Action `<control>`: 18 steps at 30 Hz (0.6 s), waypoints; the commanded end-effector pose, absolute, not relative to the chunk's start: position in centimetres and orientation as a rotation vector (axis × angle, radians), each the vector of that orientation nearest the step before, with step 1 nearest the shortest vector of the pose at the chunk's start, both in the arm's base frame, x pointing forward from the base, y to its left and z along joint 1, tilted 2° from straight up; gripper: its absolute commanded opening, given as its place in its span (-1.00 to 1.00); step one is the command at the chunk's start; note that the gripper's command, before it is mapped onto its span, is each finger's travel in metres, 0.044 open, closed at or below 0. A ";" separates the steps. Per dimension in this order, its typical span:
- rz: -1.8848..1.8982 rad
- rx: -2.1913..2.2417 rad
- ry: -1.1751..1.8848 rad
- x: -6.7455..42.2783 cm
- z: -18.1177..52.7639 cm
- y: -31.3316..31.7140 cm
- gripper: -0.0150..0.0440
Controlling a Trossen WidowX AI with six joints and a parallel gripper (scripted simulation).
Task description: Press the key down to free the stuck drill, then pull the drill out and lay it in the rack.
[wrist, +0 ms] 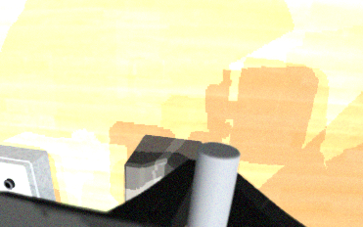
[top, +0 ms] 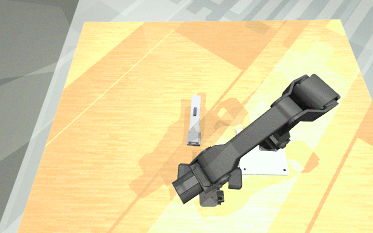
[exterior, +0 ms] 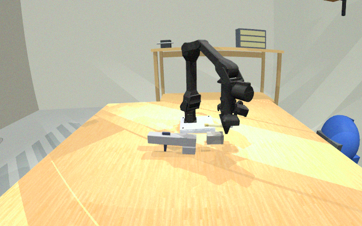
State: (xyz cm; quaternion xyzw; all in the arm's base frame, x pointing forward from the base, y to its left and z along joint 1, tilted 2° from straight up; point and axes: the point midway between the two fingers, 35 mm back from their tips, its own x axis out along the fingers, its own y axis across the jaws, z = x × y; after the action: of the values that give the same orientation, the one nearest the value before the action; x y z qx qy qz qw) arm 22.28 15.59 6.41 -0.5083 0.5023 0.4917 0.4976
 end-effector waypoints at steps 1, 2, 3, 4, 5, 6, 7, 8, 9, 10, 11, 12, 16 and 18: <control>1.193 -1.224 1.213 21.5 6.6 15.8 -0.49; 1.194 -1.224 1.213 21.3 6.6 15.9 -0.49; 1.194 -1.224 1.214 21.2 6.6 15.9 -0.49; 1.194 -1.224 1.214 21.0 6.6 16.0 -0.49; 1.194 -1.224 1.214 20.9 6.6 16.0 -0.49; 1.194 -1.224 1.214 20.8 6.7 16.0 -0.49; 1.194 -1.224 1.214 20.6 6.7 16.1 -0.49; 1.194 -1.224 1.214 20.5 6.7 16.1 -0.49; 1.194 -1.224 1.214 20.3 6.8 16.2 -0.49; 1.195 -1.223 1.214 20.2 6.8 16.2 -0.49; 1.195 -1.223 1.214 20.1 6.8 16.2 -0.49; 1.195 -1.223 1.214 19.9 6.9 16.3 -0.49; 1.195 -1.223 1.214 20.2 6.1 16.2 -0.49; 1.195 -1.224 1.214 20.2 5.6 16.2 -0.49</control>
State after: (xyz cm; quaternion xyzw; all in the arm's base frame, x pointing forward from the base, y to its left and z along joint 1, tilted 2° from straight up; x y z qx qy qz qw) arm 20.35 16.24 6.38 -0.5083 0.4989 0.4926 0.5001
